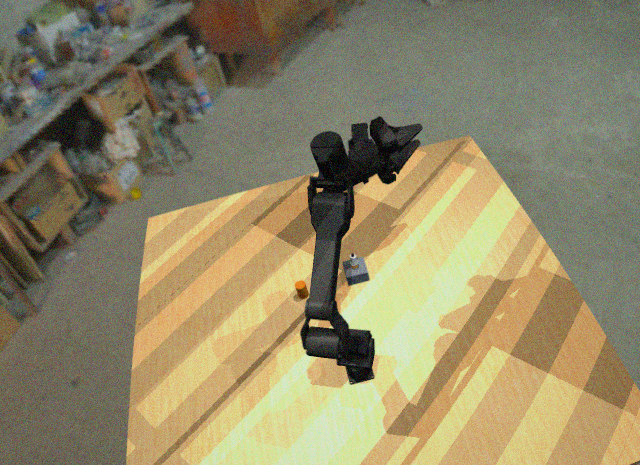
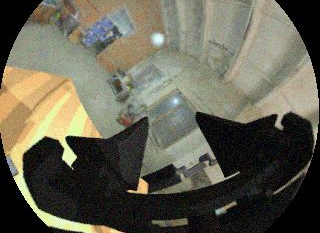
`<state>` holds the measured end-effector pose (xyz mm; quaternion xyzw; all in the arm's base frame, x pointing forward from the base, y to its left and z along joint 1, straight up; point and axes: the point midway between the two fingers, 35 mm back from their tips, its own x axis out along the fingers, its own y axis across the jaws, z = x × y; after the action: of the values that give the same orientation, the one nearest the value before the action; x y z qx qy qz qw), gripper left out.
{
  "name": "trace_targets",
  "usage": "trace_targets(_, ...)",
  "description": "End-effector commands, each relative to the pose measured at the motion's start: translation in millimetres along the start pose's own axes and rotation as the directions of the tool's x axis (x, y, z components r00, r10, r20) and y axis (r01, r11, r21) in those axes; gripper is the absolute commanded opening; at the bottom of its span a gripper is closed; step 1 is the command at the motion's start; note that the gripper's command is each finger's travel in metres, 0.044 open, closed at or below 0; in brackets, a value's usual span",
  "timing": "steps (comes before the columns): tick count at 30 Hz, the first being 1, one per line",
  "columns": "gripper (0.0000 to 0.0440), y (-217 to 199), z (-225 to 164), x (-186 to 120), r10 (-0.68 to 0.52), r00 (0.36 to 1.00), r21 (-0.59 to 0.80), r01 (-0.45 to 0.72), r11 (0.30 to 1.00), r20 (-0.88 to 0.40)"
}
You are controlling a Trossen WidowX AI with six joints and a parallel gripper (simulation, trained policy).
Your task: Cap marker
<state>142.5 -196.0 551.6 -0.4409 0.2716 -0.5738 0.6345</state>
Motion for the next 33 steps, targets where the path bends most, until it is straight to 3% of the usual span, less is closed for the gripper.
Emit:
trace_targets(1, 0.0308, 13, 5, 0, 0.036, 0.999, 0.000, -0.036, 0.999, 0.009)
trace_targets(33, 0.0313, 103, 49, -13, 0.300, 0.949, 0.004, -0.302, 0.953, 0.100)
